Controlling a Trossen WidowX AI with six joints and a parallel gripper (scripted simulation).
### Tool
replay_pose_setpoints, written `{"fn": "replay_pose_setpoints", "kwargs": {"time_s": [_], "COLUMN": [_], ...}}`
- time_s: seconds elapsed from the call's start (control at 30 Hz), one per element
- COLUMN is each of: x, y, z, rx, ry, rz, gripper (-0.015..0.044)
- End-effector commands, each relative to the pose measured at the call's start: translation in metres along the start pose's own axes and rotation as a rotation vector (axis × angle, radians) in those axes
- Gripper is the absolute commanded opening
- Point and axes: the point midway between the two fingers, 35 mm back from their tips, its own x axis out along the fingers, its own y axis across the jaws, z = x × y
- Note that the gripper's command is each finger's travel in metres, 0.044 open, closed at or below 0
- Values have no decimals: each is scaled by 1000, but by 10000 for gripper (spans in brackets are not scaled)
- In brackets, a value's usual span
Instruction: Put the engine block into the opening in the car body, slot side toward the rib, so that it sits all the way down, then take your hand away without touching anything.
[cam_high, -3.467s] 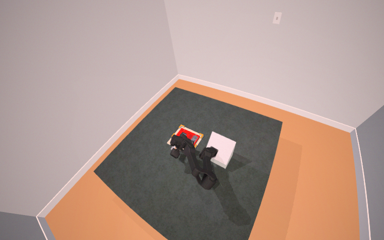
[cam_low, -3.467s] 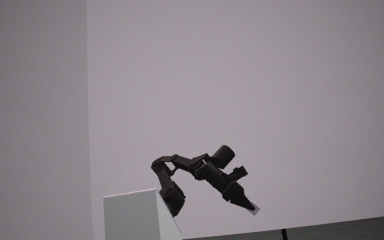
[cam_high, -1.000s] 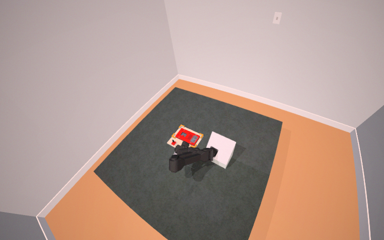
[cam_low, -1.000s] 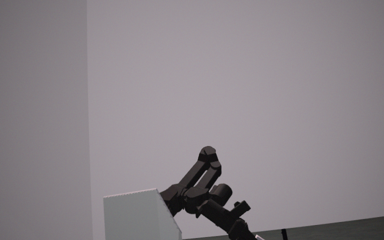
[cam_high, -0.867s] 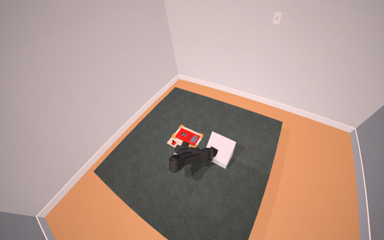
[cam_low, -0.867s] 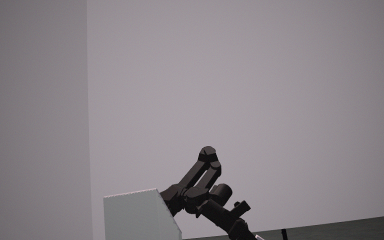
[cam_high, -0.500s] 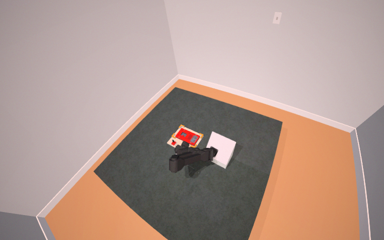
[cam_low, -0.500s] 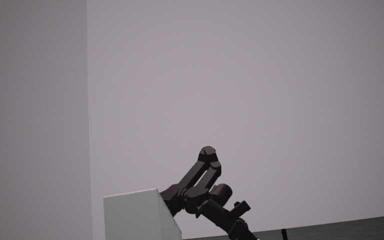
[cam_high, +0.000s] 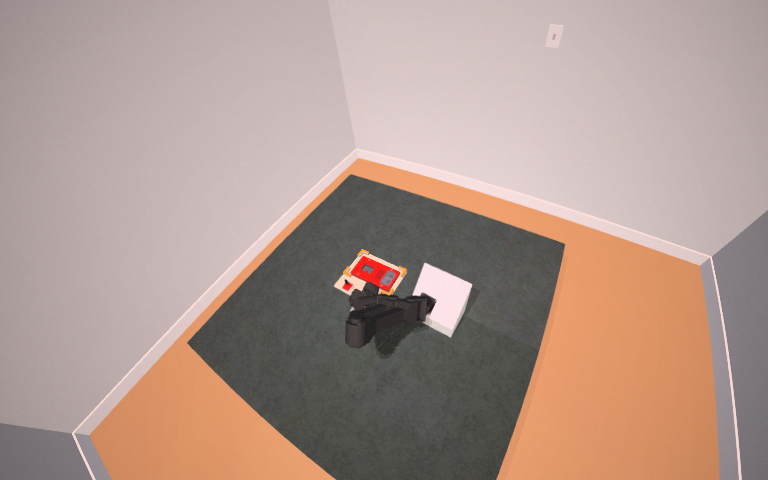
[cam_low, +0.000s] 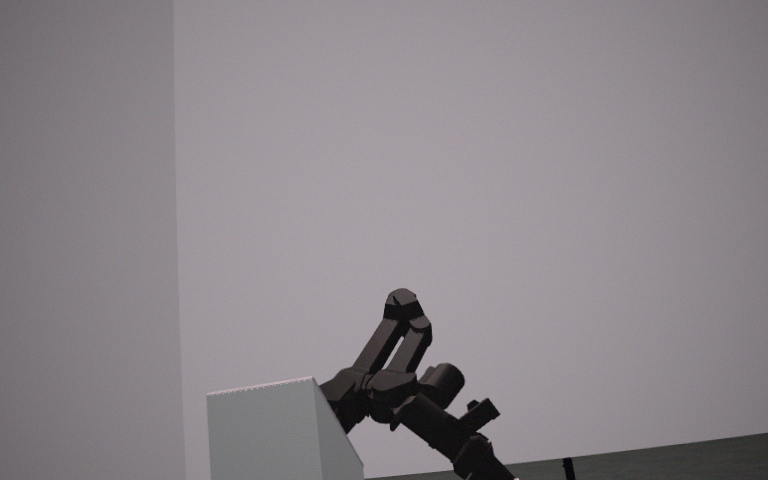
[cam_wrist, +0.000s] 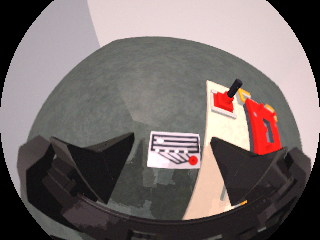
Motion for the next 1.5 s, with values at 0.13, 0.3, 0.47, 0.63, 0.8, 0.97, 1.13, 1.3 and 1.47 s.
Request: {"fn": "replay_pose_setpoints", "kwargs": {"time_s": [0.13,0.3,0.47,0.63,0.8,0.97,1.13,1.3,1.47], "x": [-2,-2,-2,-2,-1,-1,-1,-1,0], "y": [0,0,0,0,0,0,0,0,-1], "z": [1,1,1,1,2,2,2,2,3], "rx": [-3,-3,-3,-3,0,0,0,0,-21], "ry": [3,3,3,3,0,0,0,0,-3], "rz": [-1,-1,-1,-1,0,0,0,0,-10], "gripper": [440,440,440,440,440,440,440,440,440]}}
